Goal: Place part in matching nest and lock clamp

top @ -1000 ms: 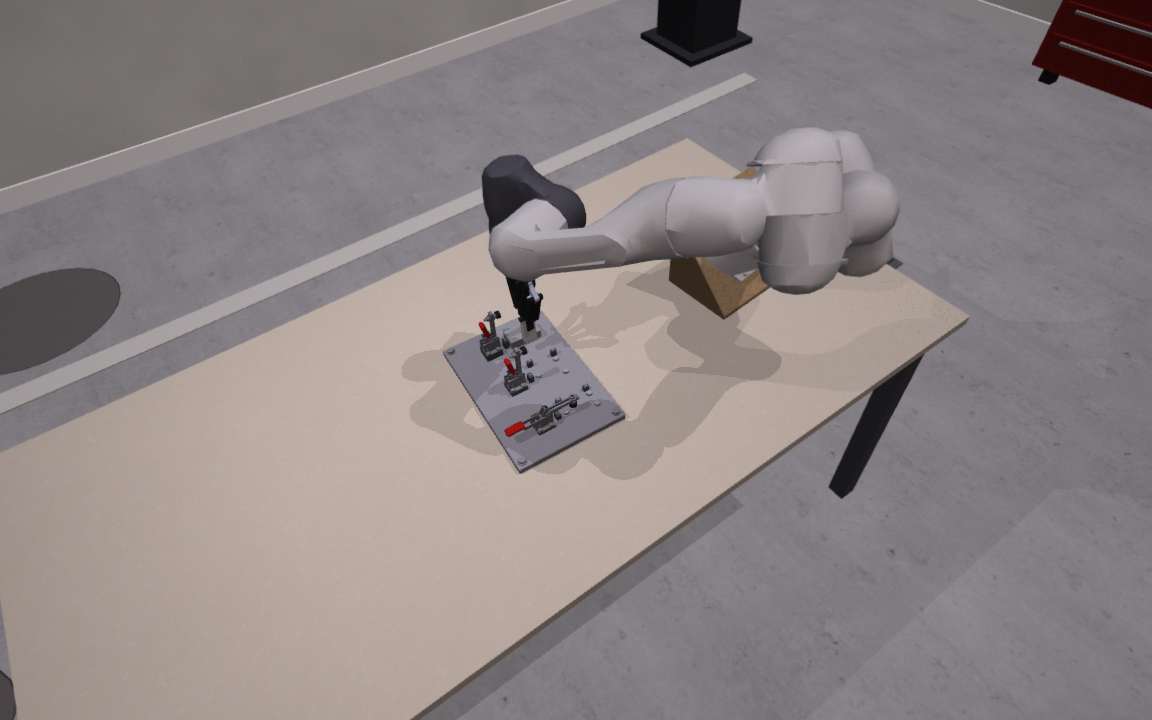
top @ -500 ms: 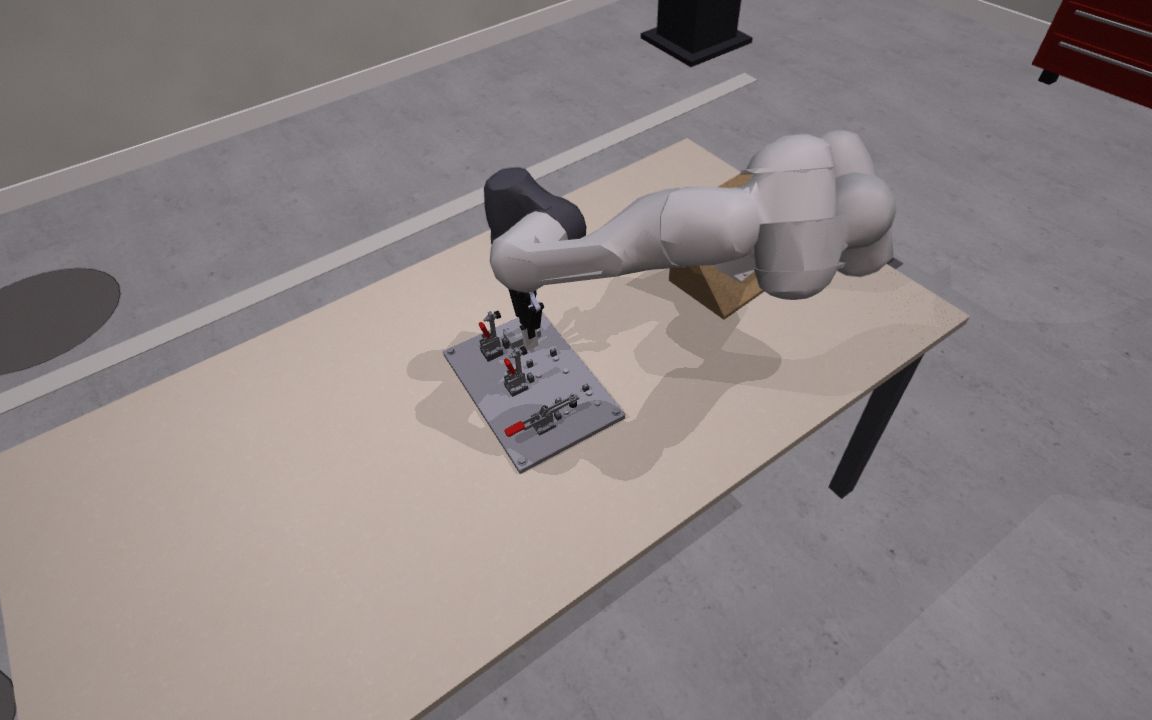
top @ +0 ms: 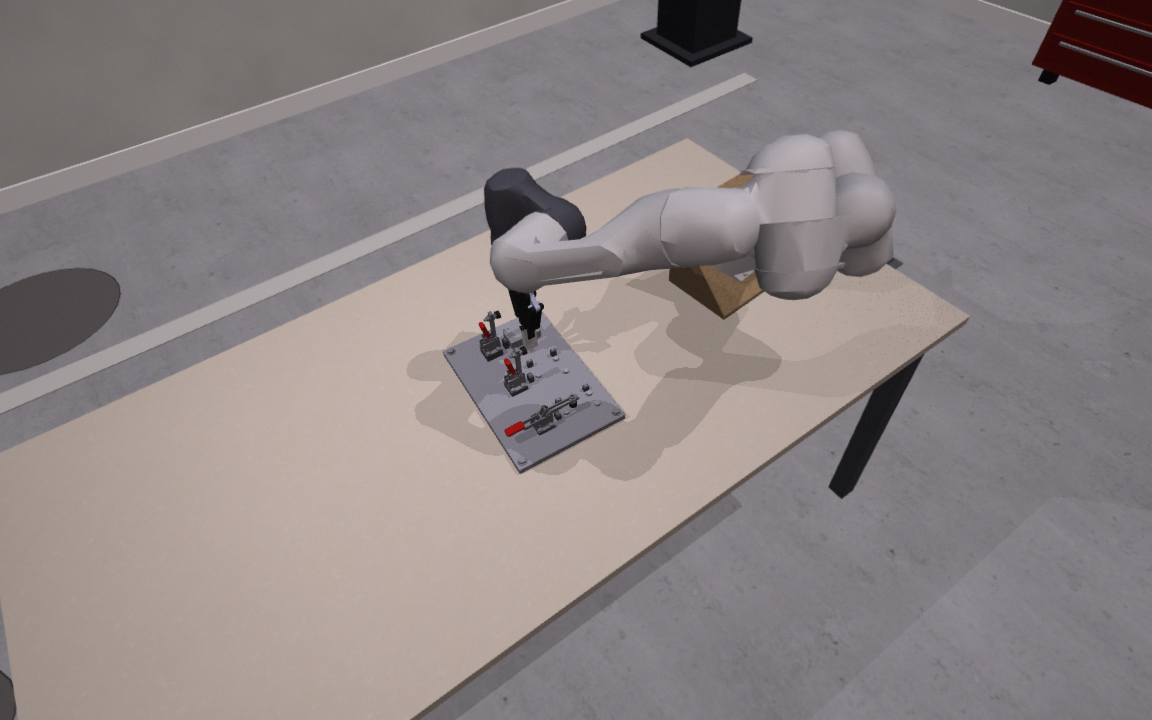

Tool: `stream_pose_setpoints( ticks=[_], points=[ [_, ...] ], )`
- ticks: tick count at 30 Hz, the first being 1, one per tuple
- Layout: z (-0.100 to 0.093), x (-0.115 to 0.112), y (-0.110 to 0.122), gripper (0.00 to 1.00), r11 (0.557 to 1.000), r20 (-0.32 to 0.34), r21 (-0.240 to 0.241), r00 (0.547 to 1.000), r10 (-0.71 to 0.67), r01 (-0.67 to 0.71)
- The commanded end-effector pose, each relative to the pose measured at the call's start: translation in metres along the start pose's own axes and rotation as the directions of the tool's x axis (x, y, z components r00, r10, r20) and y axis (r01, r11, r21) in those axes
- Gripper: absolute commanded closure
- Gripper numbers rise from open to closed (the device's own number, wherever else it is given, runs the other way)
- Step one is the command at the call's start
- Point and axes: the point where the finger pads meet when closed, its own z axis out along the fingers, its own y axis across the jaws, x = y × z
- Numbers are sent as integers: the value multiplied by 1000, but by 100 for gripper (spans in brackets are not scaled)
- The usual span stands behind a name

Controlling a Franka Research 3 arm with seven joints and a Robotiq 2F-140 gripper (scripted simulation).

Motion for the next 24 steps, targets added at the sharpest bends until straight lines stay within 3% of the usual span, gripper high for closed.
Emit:
stream_pose_setpoints(
  ticks=[1, 24],
  points=[
    [2, 1, -1, 100, 1000, 0, 1, 1000, -4, 4],
    [8, 1, -1, 100, 1000, 0, 1, 1000, -9, 9]
  ],
)
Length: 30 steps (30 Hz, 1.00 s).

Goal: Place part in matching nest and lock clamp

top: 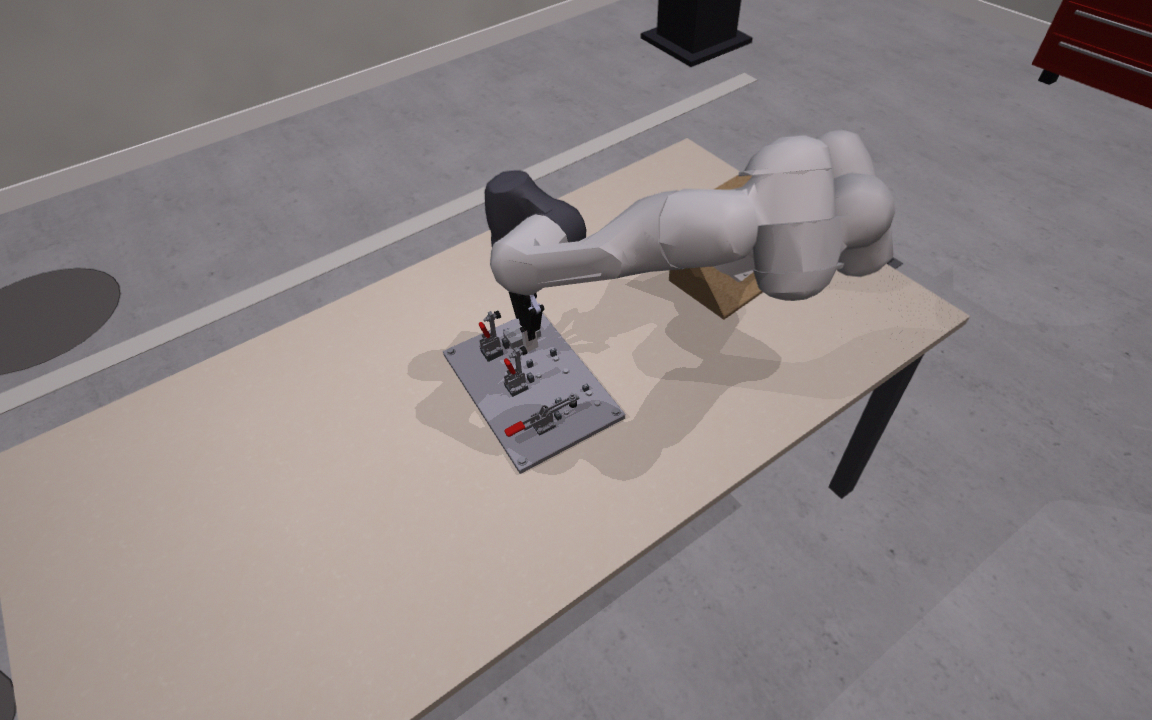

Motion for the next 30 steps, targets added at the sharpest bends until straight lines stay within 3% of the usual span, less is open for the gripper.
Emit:
stream_pose_setpoints(
  ticks=[1, 30],
  points=[
    [3, 1, -1, 100, 1000, 1, 2, 1000, -4, 4],
    [3, 1, -10, 100, 1000, 1, 2, 1000, -4, 4]
  ],
)
